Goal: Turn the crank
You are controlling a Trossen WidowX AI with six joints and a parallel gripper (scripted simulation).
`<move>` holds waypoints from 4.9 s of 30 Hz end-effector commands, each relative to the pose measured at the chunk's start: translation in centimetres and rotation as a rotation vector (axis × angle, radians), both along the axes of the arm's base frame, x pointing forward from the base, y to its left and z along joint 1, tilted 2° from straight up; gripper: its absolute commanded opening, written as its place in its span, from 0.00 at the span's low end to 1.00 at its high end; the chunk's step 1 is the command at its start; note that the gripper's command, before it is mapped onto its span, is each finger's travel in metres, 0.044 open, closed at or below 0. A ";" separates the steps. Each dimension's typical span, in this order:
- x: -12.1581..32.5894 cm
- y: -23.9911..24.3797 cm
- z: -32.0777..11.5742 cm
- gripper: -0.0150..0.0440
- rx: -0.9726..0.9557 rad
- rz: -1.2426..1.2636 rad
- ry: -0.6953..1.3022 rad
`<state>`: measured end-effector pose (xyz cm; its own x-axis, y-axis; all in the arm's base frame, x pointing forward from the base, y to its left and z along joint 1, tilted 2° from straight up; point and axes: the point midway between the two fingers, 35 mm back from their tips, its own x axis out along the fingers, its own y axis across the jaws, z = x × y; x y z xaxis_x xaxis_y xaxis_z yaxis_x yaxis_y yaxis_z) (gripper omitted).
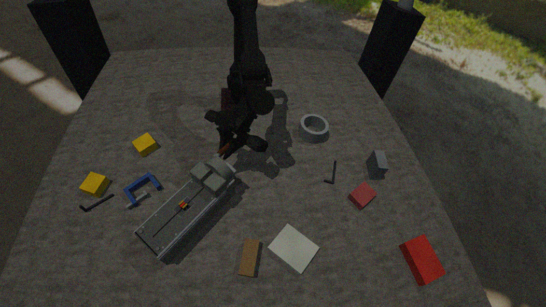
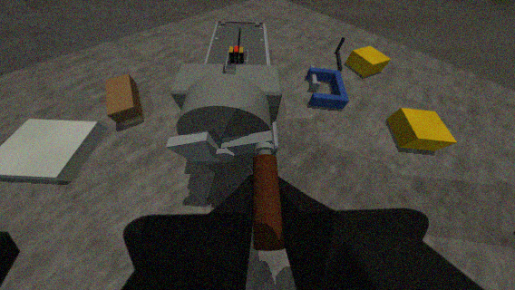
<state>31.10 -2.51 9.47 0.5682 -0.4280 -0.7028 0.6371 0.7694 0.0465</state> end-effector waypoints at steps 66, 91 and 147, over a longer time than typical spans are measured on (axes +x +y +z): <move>2.9 -2.4 12.3 1.00 0.041 0.143 0.095; 8.9 -9.0 9.4 1.00 0.074 0.465 0.100; 1.2 -1.3 12.2 1.00 0.019 0.062 0.044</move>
